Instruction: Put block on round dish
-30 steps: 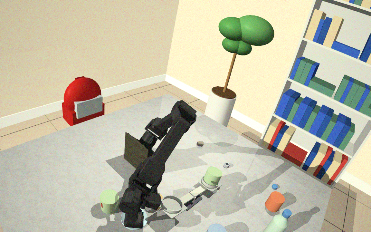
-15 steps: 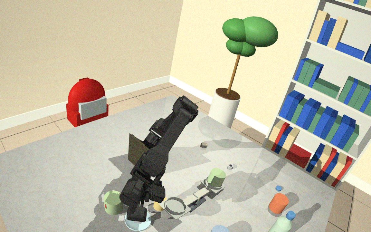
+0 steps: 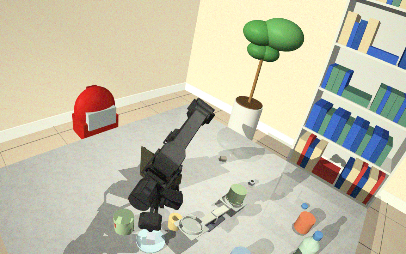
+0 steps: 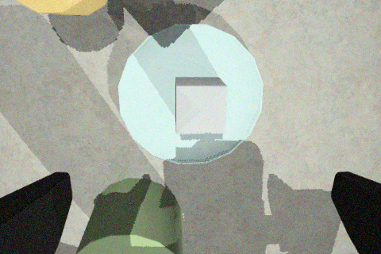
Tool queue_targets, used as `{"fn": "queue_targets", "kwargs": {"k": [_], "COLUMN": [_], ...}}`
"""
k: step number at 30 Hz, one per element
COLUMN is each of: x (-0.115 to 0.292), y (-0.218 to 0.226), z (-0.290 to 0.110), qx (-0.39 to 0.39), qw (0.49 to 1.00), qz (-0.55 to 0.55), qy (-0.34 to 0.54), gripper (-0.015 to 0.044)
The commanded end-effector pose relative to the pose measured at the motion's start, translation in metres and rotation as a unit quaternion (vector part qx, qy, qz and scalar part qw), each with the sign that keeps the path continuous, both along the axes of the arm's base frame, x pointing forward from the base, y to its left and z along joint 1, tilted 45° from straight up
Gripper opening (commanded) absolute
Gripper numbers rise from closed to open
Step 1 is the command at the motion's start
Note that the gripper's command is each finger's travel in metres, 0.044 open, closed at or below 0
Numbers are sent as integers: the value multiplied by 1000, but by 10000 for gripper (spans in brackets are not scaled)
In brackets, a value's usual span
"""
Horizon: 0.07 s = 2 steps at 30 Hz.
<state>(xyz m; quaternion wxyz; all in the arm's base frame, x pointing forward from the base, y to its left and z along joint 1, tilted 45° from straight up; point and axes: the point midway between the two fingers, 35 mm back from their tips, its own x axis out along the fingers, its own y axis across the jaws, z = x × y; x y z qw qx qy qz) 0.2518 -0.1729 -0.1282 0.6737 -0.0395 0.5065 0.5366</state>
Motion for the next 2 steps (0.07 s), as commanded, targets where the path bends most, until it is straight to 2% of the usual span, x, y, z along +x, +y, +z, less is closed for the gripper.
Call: {"fn": "queue_targets", "kwargs": {"k": [1, 2], "x": [1, 1], "y": [-2, -2], "z": [3, 3], "qx": [-2, -2], "qw": [1000, 1000], "qz": [4, 4], "qy": [-1, -1], "gripper": [440, 440]}}
